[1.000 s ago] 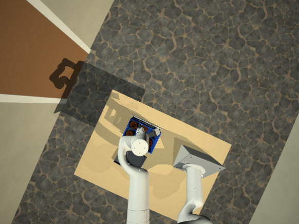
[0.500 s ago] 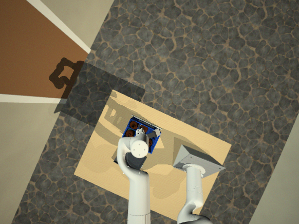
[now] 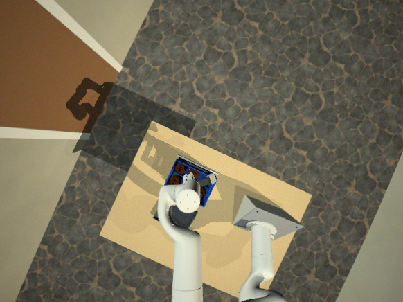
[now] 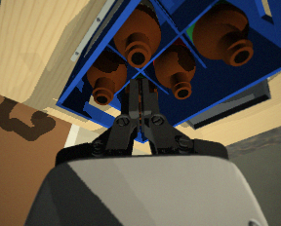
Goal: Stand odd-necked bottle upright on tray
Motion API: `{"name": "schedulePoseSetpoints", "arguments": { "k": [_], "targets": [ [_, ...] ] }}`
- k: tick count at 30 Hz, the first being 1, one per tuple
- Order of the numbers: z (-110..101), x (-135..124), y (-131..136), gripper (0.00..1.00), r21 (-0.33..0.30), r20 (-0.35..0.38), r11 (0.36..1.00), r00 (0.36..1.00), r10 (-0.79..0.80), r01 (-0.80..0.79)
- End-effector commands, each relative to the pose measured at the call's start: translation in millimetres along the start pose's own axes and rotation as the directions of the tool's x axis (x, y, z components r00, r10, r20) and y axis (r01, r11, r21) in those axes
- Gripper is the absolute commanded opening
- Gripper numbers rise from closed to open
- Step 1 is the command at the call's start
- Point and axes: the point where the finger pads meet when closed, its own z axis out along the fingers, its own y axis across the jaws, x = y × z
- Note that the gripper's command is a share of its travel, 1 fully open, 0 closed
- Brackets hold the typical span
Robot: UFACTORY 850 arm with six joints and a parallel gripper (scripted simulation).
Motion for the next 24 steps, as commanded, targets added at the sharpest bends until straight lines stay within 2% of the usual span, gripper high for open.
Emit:
{"name": "schedulePoseSetpoints", "arguments": {
  "k": [1, 20, 24],
  "targets": [
    [-1, 0, -1, 0.0, 0.002, 0.0, 1.0, 1.0, -0.001, 0.001],
    [-1, -1, 0, 0.0, 0.002, 0.0, 1.0, 1.0, -0.001, 0.001],
    [-2, -33, 33, 0.0, 0.002, 0.001, 1.0, 1.0, -0.001, 0.001]
  ]
}}
